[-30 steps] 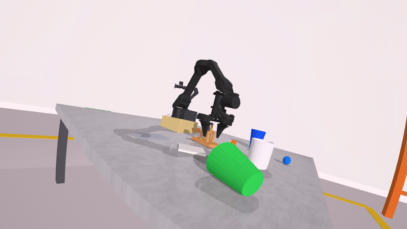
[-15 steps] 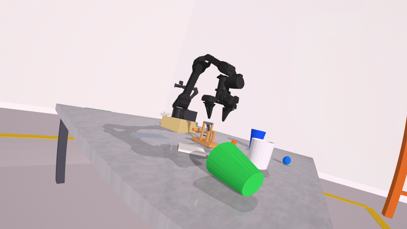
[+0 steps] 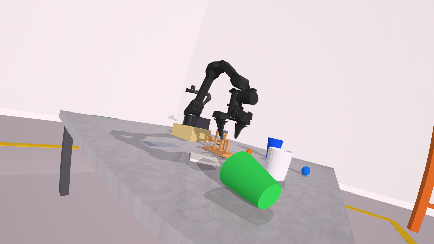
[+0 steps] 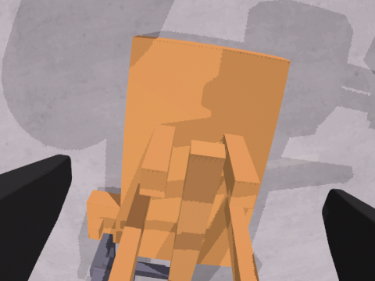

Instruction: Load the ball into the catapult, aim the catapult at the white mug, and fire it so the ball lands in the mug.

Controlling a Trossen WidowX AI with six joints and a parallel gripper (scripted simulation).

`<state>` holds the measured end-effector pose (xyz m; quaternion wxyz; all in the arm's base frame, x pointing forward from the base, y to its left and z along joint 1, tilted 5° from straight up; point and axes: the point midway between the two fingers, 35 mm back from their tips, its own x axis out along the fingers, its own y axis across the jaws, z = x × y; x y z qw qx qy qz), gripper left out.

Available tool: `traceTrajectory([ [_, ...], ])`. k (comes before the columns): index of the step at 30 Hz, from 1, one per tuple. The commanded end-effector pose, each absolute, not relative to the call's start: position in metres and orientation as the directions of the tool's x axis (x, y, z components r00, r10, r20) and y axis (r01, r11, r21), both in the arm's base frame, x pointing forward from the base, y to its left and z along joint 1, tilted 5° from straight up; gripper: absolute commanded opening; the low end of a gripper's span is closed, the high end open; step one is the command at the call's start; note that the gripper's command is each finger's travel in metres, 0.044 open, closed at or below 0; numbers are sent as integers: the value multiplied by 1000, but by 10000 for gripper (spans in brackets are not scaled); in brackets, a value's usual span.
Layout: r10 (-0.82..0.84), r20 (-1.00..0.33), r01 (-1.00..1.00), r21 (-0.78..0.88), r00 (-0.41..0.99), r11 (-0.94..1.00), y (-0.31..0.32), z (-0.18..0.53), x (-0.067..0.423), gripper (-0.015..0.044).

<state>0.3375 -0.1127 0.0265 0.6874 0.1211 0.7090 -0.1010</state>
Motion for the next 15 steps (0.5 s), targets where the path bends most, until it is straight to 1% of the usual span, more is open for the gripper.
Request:
traceTrajectory([
  [1, 34, -999, 314, 21, -37, 949, -112, 17, 335, 440],
  [15, 34, -999, 314, 21, -37, 949, -111, -6, 335, 440],
])
